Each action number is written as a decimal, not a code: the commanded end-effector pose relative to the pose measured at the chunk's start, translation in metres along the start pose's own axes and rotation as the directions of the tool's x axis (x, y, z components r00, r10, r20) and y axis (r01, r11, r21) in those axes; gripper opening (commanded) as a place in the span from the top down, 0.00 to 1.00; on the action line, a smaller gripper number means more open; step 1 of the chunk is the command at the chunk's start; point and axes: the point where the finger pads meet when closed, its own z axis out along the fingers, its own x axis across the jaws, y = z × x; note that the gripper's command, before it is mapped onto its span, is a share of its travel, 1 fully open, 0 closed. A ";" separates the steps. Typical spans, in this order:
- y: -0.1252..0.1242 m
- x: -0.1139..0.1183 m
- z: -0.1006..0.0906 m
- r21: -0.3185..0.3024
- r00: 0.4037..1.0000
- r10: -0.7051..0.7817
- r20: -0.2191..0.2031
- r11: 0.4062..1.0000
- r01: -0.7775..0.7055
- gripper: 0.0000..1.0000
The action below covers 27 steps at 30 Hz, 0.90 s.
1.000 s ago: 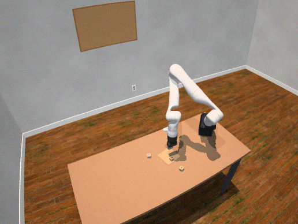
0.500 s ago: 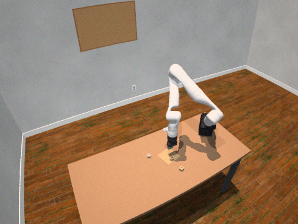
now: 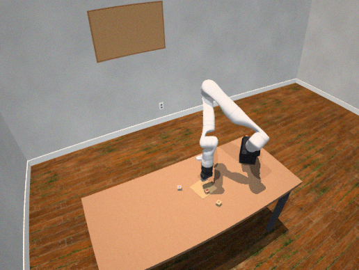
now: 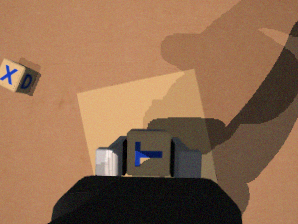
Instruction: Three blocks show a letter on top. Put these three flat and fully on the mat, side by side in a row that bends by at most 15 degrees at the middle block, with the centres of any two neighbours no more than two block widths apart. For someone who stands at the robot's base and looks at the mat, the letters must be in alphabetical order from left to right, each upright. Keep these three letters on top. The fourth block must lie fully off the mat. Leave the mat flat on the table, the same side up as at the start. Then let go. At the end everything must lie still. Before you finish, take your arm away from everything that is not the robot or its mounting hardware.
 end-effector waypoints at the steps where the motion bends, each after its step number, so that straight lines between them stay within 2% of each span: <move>1: 0.006 0.002 0.013 -0.014 1.000 0.005 -0.003 1.000 -0.005 0.43; 10: 0.003 0.001 0.047 -0.007 1.000 0.008 -0.002 1.000 -0.008 0.43; 12: 0.003 0.001 0.047 -0.007 1.000 0.008 -0.002 1.000 -0.008 0.43; 20: 0.001 0.002 0.072 0.000 1.000 0.008 -0.004 1.000 -0.008 0.43; 27: 0.003 -0.001 0.078 -0.004 1.000 0.005 0.001 1.000 -0.005 0.43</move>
